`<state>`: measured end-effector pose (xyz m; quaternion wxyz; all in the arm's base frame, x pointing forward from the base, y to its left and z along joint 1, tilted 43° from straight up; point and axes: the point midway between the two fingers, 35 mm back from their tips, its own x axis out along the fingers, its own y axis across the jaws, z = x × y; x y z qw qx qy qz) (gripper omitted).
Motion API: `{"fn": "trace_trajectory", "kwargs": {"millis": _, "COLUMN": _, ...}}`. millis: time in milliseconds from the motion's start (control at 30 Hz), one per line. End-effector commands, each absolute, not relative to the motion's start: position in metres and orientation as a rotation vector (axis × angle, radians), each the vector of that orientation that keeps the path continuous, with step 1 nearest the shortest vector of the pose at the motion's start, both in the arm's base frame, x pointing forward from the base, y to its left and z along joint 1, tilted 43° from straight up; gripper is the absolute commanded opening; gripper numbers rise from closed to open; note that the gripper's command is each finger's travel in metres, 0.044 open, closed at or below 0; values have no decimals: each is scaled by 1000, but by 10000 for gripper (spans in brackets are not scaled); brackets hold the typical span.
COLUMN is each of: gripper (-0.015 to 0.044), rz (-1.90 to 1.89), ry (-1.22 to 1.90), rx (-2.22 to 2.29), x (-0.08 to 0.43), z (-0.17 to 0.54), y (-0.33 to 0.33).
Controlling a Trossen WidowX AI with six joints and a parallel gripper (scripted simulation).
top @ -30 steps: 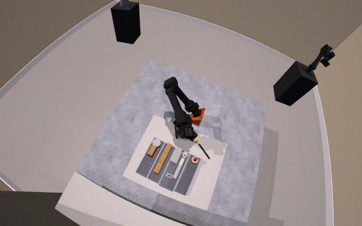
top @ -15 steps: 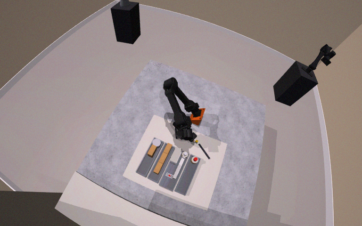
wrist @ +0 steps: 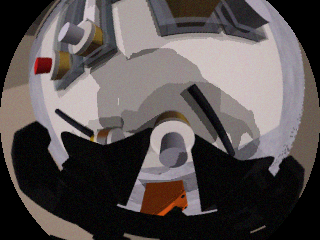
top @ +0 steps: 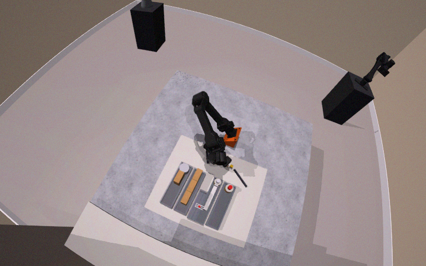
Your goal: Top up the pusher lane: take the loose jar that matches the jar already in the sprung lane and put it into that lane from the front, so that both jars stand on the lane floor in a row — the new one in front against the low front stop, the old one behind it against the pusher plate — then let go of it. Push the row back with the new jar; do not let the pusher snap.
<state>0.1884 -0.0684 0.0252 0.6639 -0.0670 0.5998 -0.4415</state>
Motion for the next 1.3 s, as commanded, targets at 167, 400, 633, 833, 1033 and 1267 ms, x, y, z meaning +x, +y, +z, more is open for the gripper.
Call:
{"fn": "trace_trajectory", "kwargs": {"millis": 167, "gripper": 0, "rz": -989, "ry": 1361, "rx": -156, "x": 194, "z": 40, "y": -52}}
{"fn": "trace_trajectory", "kwargs": {"millis": 400, "gripper": 0, "rz": -986, "ry": 1364, "rx": -153, "x": 197, "z": 68, "y": -25}}
{"fn": "trace_trajectory", "kwargs": {"millis": 633, "gripper": 0, "rz": -993, "ry": 1363, "rx": -158, "x": 194, "z": 98, "y": 0}}
{"fn": "trace_trajectory", "kwargs": {"millis": 833, "gripper": 0, "rz": -991, "ry": 1366, "rx": -160, "x": 195, "z": 100, "y": 2}}
{"fn": "trace_trajectory", "kwargs": {"millis": 1033, "gripper": 0, "rz": -953, "ry": 1400, "rx": -184, "x": 212, "z": 87, "y": 5}}
{"fn": "trace_trajectory", "kwargs": {"millis": 1267, "gripper": 0, "rz": -899, "ry": 1432, "rx": -230, "x": 240, "z": 67, "y": 6}}
